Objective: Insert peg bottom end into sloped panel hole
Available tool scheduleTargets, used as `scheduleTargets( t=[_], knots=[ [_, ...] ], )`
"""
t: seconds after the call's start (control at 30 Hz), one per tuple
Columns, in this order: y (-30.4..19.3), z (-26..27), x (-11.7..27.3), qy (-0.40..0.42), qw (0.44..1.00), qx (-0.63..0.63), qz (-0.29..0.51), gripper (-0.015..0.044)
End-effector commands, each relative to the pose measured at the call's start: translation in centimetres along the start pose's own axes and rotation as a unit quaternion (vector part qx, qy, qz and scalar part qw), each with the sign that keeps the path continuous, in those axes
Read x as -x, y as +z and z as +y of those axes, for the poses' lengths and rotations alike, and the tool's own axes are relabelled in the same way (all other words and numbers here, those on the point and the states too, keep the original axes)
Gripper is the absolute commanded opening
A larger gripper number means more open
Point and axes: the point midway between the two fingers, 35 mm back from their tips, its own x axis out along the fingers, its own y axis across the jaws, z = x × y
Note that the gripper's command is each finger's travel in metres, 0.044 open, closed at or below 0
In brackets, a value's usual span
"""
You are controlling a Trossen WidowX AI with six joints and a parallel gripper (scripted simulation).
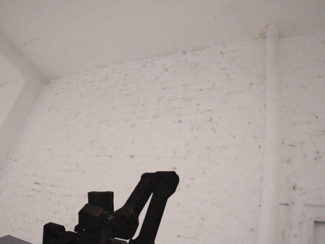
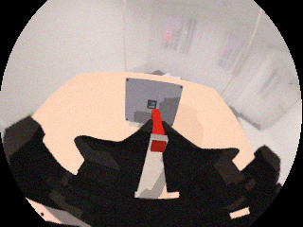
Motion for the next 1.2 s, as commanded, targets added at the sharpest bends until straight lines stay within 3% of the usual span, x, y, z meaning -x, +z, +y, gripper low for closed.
scheduleTargets(
  t=[0.0, 1.17],
  knots=[
    [-0.1, 0.2, -0.3, 0.000, 1.000, 0.000, -0.002, 0.0000],
    [-0.2, 0.6, -3.1, 0.004, 1.000, 0.010, -0.017, 0.0000]
  ],
)
